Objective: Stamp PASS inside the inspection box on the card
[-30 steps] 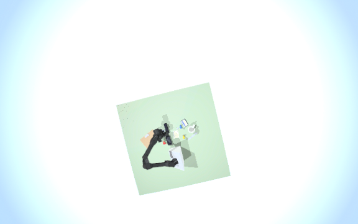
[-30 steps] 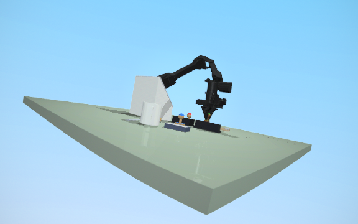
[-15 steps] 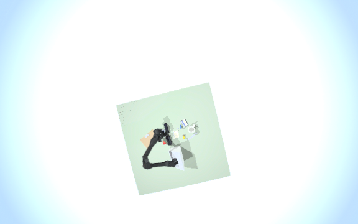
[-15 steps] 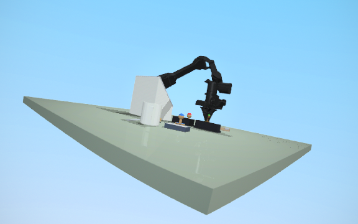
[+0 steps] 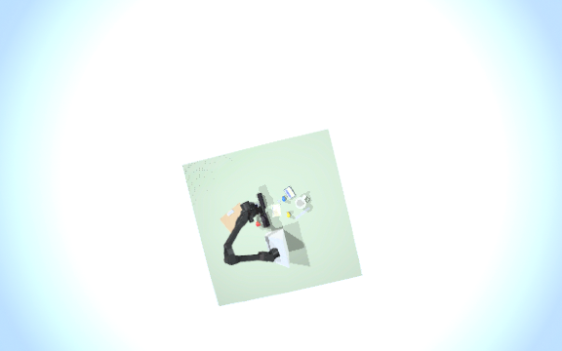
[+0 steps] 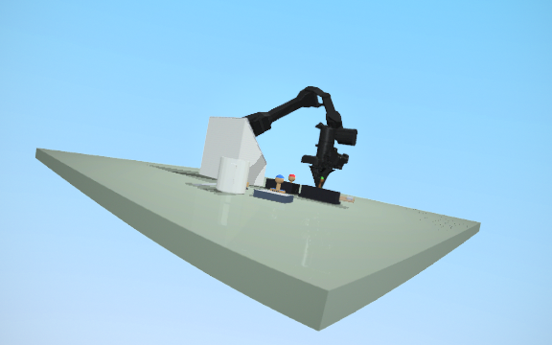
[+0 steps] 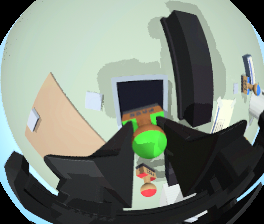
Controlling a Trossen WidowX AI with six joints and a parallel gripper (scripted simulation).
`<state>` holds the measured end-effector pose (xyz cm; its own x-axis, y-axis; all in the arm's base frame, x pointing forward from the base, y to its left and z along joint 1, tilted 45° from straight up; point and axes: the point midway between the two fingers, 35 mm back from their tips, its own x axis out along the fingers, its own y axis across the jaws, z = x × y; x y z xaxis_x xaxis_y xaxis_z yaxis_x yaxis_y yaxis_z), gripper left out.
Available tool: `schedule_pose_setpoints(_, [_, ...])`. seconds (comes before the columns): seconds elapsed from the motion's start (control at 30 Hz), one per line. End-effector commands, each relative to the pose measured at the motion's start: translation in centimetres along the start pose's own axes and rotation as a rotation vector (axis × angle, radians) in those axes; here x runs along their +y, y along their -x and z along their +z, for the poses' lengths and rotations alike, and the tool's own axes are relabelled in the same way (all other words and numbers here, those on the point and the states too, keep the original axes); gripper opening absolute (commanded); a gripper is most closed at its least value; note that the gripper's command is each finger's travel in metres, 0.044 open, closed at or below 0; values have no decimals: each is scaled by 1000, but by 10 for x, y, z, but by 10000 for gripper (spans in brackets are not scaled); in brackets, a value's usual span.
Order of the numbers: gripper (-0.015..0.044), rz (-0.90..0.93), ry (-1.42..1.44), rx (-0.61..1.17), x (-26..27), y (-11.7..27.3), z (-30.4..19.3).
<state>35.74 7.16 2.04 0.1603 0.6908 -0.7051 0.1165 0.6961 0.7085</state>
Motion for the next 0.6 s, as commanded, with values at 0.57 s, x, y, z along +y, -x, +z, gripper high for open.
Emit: schedule_pose_setpoints(0.57, [0,-1,-2,3,0,-4,-1])
